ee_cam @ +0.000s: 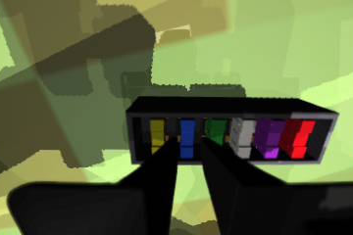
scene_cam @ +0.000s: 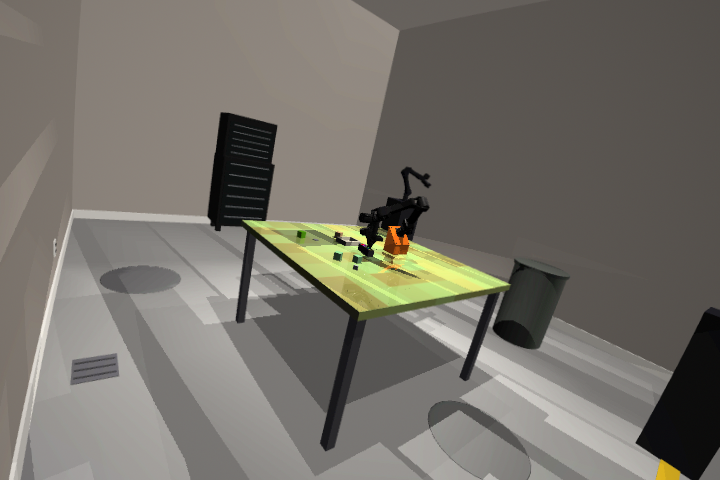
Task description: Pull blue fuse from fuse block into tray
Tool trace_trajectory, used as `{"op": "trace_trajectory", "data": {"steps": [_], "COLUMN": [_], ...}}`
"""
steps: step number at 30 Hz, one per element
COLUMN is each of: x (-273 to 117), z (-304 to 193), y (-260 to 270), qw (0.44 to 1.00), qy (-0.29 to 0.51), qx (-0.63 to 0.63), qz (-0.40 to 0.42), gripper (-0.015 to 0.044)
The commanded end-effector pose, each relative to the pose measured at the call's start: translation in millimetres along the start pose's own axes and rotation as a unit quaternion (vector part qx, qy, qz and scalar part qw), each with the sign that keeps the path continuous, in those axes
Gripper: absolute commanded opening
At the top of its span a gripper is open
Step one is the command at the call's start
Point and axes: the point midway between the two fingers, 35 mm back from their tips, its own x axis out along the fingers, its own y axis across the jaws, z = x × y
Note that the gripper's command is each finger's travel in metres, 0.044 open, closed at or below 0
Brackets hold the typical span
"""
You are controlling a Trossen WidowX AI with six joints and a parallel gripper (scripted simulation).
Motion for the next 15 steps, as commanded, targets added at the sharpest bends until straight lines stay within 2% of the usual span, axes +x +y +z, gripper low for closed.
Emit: {"op": "trace_trajectory", "data": {"steps": [1,15], "x": [2.1,10.6], "z": [-0.1,-0.2], "y": [0.4,0.5], "qw": [1.000,1.000], "qy": [0.000,0.001], "qx": [0.002,0.002], "qz": [0.002,0.002], "gripper": [0.0074,0.0074]}}
